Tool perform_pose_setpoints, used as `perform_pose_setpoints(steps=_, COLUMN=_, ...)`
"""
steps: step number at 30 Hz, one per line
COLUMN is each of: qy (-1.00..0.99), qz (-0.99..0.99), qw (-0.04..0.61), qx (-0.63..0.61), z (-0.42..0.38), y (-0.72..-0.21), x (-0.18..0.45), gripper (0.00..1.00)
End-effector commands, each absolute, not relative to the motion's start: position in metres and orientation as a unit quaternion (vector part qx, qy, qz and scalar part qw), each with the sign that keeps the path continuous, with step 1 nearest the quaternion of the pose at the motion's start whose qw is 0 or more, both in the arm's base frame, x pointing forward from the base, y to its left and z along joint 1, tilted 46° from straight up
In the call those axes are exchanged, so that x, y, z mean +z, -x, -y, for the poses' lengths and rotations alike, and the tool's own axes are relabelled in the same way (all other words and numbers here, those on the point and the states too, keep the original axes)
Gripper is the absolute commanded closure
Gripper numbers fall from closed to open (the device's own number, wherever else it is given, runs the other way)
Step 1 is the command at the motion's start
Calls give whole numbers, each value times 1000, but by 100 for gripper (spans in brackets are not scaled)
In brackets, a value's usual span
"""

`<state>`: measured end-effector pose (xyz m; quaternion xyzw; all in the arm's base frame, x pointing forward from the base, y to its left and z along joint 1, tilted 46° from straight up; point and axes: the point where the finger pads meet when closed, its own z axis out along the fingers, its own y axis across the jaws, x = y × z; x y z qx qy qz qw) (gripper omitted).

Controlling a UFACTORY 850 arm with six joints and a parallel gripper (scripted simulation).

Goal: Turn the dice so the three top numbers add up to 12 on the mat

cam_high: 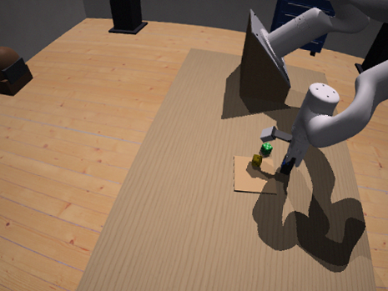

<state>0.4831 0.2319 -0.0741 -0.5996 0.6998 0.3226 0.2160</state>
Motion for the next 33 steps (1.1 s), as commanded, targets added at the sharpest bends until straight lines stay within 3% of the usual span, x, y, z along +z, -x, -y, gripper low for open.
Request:
perform_pose_setpoints(steps=1, qy=600, qz=-700, qw=217, qx=322, z=-232, y=-484, x=-74, gripper=53)
perform_pose_setpoints(steps=9, qy=600, qz=-700, qw=217, qx=322, z=-232, y=-484, x=-74, gripper=53)
perform_pose_setpoints(steps=10, qy=600, qz=-700, qw=217, qx=322, z=-232, y=-484, x=-74, gripper=73)
perform_pose_setpoints(steps=33, qy=600, qz=-700, qw=217, qx=322, z=-232, y=-484, x=-74, gripper=73)
